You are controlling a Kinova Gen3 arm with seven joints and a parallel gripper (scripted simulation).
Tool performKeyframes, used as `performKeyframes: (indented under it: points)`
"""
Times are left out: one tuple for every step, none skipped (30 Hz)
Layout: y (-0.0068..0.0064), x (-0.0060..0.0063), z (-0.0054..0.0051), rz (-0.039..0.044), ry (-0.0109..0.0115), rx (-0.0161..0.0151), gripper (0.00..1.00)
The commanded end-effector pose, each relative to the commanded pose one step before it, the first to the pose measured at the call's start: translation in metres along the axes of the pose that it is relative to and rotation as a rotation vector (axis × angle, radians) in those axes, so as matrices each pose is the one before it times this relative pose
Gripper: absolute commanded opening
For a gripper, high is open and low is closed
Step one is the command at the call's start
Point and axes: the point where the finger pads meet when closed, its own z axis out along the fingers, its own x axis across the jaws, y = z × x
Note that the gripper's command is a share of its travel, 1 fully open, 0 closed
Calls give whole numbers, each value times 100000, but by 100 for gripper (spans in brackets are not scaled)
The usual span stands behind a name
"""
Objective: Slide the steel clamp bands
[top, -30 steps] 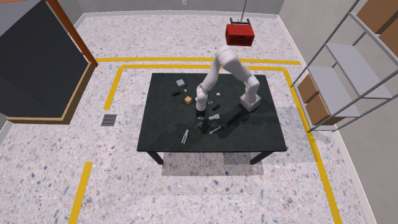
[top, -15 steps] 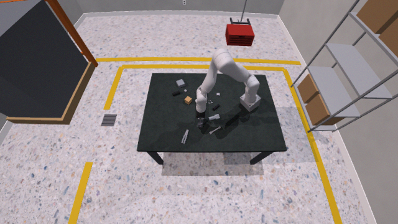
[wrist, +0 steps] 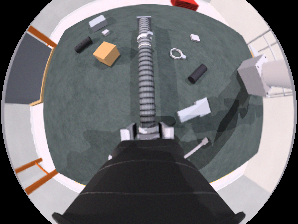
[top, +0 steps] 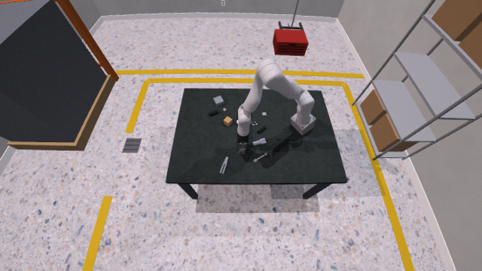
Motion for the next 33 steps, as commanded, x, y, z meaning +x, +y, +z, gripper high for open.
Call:
performKeyframes:
  points:
    - [2, -38, 95, 20, -92, -27, 86]
    - [0, 0, 77, 0, 0, 0, 86]
    - [0, 0, 92, 0, 0, 0, 86]
    - [0, 0, 107, 0, 0, 0, 86]
    - [0, 0, 122, -1, 0, 0, 86]
    - [0, 0, 0, 0, 0, 0, 86]
    - [0, 0, 0, 0, 0, 0, 86]
    - [0, 0, 135, 0, 0, 0, 86]
    - [0, 1, 147, 1, 0, 0, 86]
    - [0, 0, 159, -1, 0, 0, 86]
    - [0, 0, 167, 0, 0, 0, 86]
    - [0, 0, 174, 0, 0, 0, 86]
    - [0, 0, 180, -1, 0, 0, 86]
    - [0, 0, 182, 1, 0, 0, 86]
    - [0, 0, 183, -1, 0, 0, 86]
    - [0, 0, 181, 0, 0, 0, 86]
    - [0, 0, 178, 0, 0, 0, 86]
    - [0, 0, 172, 0, 0, 0, 86]
    - [0, 0, 163, 1, 0, 0, 86]
    - [0, 0, 154, 0, 0, 0, 86]
    - [0, 0, 142, 0, 0, 0, 86]
    - [0, 0, 128, 1, 0, 0, 86]
    - [0, 0, 0, 0, 0, 0, 86]
    - [0, 0, 0, 0, 0, 0, 86]
    - [0, 0, 114, 0, 0, 0, 86]
    - [0, 0, 99, 0, 0, 0, 86]
    - [0, 0, 83, 0, 0, 0, 86]
    - [0, 0, 67, 0, 0, 0, 86]
    - [0, 0, 51, 0, 0, 0, 86]
    - [0, 0, 36, 0, 0, 0, 86]
    - [0, 0, 23, 0, 0, 0, 86]
    - [0, 0, 13, 0, 0, 0, 86]
    - [0, 0, 5, 0, 0, 0, 86]
